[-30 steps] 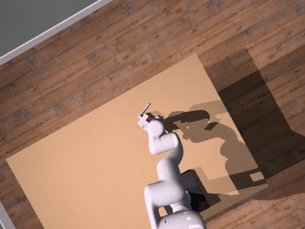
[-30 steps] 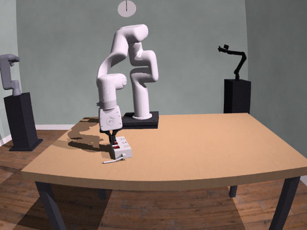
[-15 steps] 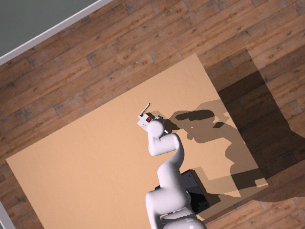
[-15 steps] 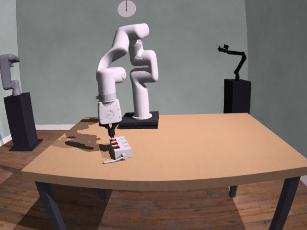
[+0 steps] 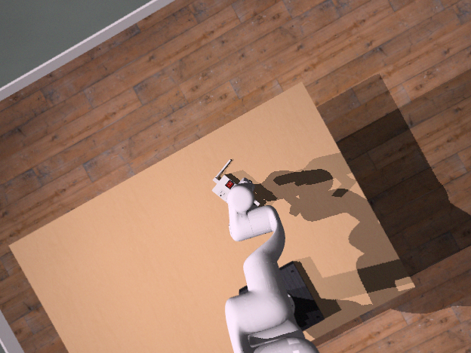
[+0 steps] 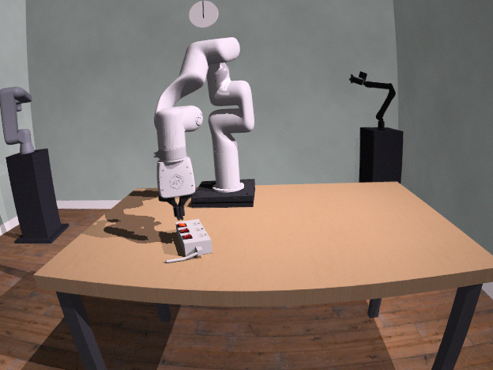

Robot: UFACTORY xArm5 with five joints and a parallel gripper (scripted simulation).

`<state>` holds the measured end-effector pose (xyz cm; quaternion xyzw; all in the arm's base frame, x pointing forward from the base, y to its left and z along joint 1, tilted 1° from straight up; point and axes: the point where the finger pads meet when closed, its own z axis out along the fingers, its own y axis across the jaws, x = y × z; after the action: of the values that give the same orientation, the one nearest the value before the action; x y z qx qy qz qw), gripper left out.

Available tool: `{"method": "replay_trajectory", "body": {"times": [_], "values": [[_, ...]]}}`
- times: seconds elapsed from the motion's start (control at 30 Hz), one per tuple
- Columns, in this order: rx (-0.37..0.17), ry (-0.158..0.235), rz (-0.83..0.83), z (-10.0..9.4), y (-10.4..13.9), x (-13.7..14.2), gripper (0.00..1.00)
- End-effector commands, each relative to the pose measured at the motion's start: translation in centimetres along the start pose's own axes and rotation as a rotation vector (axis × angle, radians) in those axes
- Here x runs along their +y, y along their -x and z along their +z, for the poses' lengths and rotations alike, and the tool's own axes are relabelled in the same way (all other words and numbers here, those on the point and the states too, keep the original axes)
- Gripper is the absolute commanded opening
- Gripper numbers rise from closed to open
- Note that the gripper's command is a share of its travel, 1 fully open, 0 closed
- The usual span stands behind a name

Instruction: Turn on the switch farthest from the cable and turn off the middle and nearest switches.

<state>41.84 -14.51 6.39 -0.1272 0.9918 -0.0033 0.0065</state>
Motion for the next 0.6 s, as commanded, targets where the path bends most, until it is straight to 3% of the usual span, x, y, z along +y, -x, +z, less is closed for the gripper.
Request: {"method": "replay_trajectory", "body": {"times": [0.0, 0.2, 0.23, 0.4, 0.57], "values": [[-0.003, -0.002, 0.0, -0.1, 0.1, -0.1, 0.0], [-0.003, -0.002, 0.0, -0.1, 0.1, -0.1, 0.0], [-0.003, -0.002, 0.0, -0.1, 0.1, -0.1, 1.0], [-0.003, -0.002, 0.0, -0.7, 0.1, -0.1, 1.0], [-0.003, -0.002, 0.0, -2.7, 0.1, -0.1, 1.0]]}}
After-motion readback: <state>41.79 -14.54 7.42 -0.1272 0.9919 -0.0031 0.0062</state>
